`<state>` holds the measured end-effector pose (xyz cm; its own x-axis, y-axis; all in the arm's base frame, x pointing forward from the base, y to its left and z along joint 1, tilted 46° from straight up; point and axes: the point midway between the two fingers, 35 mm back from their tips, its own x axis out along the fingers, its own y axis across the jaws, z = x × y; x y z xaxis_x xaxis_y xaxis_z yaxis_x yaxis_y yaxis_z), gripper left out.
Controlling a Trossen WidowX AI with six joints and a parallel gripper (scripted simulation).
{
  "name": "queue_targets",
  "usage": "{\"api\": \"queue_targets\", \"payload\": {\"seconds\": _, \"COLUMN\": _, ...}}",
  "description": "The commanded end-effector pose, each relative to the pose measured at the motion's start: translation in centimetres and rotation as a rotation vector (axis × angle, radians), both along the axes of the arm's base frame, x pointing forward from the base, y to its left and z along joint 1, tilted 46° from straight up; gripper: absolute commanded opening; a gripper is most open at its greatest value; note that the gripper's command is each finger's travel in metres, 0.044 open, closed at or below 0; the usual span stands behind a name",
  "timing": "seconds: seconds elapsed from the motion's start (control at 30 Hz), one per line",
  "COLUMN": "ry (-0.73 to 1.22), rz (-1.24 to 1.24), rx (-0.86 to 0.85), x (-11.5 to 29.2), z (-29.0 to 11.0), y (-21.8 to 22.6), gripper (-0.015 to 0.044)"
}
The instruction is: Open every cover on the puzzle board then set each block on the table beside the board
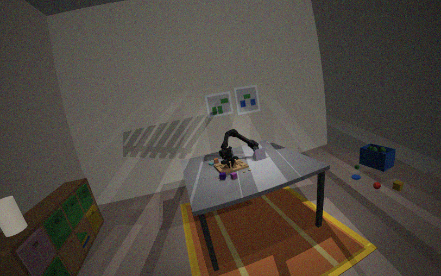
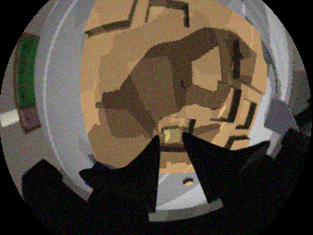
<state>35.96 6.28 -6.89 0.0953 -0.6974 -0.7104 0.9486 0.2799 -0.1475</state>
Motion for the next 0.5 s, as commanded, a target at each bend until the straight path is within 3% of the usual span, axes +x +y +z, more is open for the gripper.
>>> {"api": "queue_targets", "payload": {"seconds": 0.0, "ry": 0.006, "rz": 0.001, "rx": -0.006, "x": -0.10, "z": -0.30, "y": -0.45, "gripper": 0.0144}}
{"api": "queue_targets", "payload": {"seconds": 0.17, "ry": 0.006, "rz": 0.001, "rx": -0.006, "x": -0.09, "z": -0.39, "y": -0.55, "gripper": 0.0144}}
{"api": "queue_targets", "payload": {"seconds": 0.47, "ry": 0.001, "rz": -0.001, "rx": -0.001, "x": 0.01, "z": -0.29, "y": -0.34, "gripper": 0.0084}}
